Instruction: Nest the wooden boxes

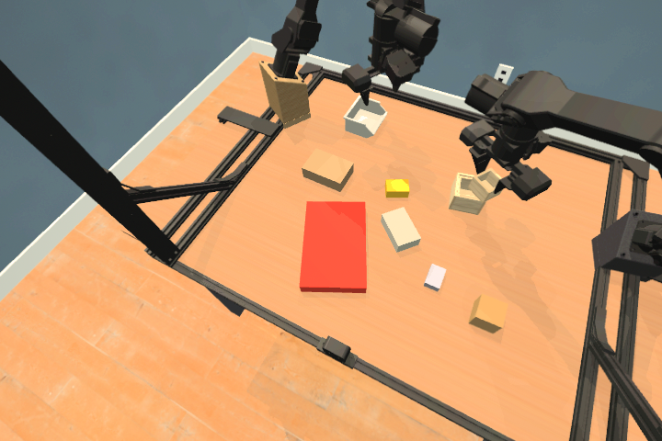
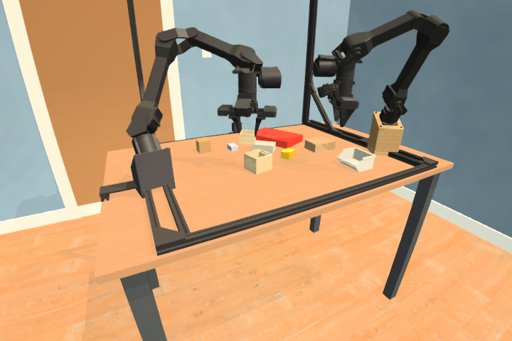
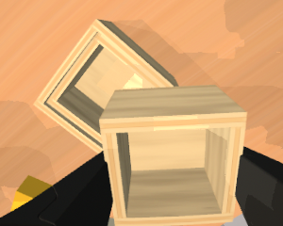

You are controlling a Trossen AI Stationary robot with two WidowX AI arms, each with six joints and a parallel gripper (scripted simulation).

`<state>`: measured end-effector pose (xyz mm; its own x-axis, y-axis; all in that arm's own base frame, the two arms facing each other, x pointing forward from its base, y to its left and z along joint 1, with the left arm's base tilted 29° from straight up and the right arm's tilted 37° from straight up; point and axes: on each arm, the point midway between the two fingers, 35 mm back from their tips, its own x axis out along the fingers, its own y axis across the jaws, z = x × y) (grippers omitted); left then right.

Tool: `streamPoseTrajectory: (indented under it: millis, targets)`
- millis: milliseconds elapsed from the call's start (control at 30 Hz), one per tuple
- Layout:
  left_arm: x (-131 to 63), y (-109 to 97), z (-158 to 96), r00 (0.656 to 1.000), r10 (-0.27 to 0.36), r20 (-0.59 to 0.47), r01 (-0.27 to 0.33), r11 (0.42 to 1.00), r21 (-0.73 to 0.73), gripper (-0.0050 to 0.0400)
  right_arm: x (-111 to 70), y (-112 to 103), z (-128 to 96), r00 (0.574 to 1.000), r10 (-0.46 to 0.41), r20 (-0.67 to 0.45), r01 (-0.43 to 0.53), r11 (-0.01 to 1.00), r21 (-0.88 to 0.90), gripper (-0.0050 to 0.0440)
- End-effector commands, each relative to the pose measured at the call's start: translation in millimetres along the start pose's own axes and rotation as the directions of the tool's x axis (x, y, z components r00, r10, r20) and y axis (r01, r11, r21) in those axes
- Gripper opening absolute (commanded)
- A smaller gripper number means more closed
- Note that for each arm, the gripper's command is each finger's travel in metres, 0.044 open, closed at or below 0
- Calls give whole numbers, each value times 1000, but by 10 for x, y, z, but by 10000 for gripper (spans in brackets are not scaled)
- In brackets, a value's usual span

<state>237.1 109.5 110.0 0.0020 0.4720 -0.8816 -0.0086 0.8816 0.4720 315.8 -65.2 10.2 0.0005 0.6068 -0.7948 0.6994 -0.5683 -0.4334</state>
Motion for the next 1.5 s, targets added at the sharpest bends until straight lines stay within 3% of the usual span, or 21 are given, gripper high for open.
streamPoseTrajectory:
  millis: [0, 267, 533, 900, 1100, 1167, 1467]
  targets:
    - [0, -9, 1, 1000, -5, 0, 5, 1000, 5, 400, -14, 81, 18, 1000, 1, 2, -2, 992, 125, 0]
    - [0, -9, 1, 1000, -5, 0, 5, 1000, 5, 400, -33, 196, 43, 1000, 1, 2, -2, 927, 375, 0]
    - [0, -9, 1, 1000, -5, 0, 5, 1000, 5, 400, -53, 326, 78, 1000, 1, 2, -2, 777, 630, 0]
    - [7, -11, 13, 1000, -2, 4, 2, 1000, 4, 400, -58, 367, 90, 1000, 1, 1, -2, 715, 699, 0]
    - [215, -112, 388, 989, 81, 121, -77, 996, -36, 400, -58, 367, 90, 1000, 1, 1, -2, 715, 699, 0]
    - [215, -112, 388, 989, 81, 121, -77, 996, -36, 400, -58, 367, 90, 1000, 1, 1, -2, 715, 699, 0]
    - [428, -289, 823, 941, 191, 279, -162, 979, -124, 400, -58, 367, 90, 1000, 1, 1, -2, 715, 699, 0]
